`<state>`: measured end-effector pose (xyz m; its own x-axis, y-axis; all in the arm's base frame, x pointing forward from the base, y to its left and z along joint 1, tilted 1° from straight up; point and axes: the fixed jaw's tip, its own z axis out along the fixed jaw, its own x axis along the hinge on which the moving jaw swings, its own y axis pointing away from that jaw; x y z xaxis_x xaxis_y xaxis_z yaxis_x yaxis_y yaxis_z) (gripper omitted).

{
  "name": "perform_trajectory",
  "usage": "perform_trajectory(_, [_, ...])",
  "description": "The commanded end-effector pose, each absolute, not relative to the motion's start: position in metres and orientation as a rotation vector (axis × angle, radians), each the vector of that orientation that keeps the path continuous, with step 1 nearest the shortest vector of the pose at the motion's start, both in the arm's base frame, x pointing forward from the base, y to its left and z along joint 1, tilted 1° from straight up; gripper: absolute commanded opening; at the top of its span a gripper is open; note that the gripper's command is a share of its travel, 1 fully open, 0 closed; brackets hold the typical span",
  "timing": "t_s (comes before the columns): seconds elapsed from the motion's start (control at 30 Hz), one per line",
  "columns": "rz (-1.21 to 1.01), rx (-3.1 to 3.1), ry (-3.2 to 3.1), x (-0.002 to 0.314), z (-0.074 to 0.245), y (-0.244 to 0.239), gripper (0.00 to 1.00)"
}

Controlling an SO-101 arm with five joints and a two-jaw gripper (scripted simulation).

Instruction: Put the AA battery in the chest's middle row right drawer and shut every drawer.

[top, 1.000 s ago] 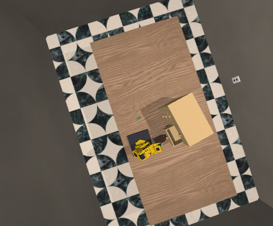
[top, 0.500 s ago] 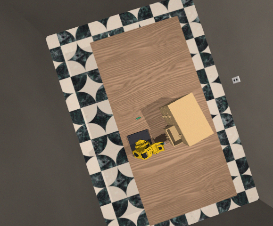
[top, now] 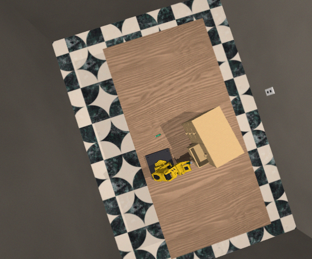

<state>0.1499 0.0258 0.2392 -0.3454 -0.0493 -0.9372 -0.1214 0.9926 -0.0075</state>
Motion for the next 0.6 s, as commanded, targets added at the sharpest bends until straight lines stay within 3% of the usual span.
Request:
perform_trajectory(0.0, [0.076, -0.124, 1.922, 0.1591, 0.2391, 0.0272, 0.00])
perform_trajectory(0.57, [0.076, -0.124, 1.923, 0.1611, 0.2390, 0.0274, 0.00])
